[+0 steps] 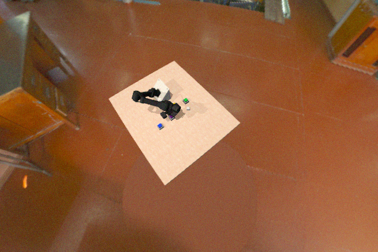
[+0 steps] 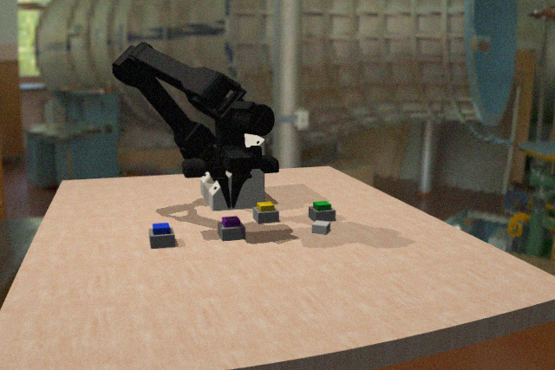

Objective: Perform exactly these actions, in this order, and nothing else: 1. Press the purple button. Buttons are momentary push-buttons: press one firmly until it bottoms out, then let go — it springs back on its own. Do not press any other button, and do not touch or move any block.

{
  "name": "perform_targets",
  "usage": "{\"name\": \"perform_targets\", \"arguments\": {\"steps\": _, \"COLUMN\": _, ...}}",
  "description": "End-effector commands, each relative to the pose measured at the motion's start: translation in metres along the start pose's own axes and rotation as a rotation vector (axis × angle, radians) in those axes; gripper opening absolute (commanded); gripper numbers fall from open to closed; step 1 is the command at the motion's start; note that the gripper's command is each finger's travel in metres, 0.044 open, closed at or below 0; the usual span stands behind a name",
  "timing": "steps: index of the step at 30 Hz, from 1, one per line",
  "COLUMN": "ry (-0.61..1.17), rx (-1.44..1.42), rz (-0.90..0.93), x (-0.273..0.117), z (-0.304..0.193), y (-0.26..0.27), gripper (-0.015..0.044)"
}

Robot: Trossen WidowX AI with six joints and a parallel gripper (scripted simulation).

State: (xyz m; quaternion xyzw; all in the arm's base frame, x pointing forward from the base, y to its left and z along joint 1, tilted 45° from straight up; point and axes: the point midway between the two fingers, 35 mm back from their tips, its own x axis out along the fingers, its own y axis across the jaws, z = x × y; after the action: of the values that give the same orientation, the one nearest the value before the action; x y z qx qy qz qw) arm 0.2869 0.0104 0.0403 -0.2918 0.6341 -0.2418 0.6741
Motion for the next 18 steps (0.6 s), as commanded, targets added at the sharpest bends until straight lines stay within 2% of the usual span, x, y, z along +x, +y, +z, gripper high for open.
{"name": "perform_targets", "arguments": {"steps": 1, "ry": 0.004, "rx": -0.009, "rz": -0.005, "x": 0.007, "z": -0.001, "y": 0.0, "gripper": 0.002}}
{"name": "perform_targets", "arguments": {"steps": 18, "ry": 0.003, "rx": -0.008, "rz": -0.007, "x": 0.031, "z": -0.001, "y": 0.0, "gripper": 0.002}}
